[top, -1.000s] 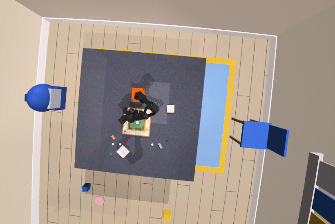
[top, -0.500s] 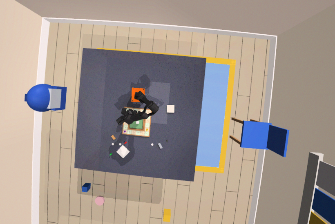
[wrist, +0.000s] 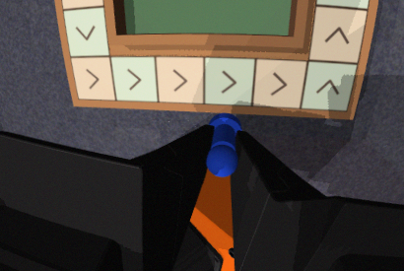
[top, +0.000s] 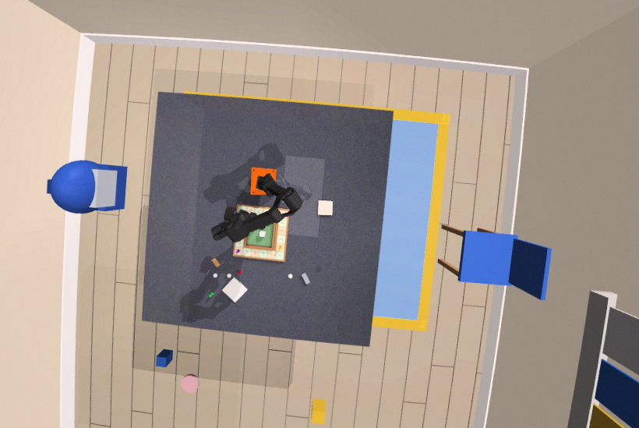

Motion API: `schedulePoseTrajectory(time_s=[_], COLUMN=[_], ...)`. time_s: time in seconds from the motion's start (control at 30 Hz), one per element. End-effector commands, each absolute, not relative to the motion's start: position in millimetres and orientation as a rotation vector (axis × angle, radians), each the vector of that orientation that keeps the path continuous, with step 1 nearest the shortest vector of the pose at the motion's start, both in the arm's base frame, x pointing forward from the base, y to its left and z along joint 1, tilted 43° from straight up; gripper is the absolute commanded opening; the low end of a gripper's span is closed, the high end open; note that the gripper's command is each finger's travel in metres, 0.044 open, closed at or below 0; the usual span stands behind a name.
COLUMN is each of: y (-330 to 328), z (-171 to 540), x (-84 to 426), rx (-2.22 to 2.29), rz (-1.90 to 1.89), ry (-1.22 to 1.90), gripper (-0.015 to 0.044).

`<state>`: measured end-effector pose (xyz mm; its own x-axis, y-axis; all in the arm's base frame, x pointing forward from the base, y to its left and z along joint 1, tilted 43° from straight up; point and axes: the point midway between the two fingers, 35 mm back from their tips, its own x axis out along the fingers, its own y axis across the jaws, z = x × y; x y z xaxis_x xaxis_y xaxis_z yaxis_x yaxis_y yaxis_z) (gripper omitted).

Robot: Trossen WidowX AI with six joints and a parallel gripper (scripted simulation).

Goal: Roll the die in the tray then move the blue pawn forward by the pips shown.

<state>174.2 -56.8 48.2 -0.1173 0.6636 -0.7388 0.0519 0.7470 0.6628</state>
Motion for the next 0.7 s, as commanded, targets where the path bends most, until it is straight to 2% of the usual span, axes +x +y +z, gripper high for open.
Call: schedulePoseTrajectory(time_s=[0.0, 0.17, 0.67], y=[-69.2, -70.4, -81.1], z=[65.4, 63.3, -4.4], x=[172.6, 173.9, 201.9], rx=[0.574, 0.576, 0.575], rz=[0.575, 0.574, 0.571], ry=[1.618, 1.618, 1.619], gripper=[0.0000, 0.0000, 0.0000])
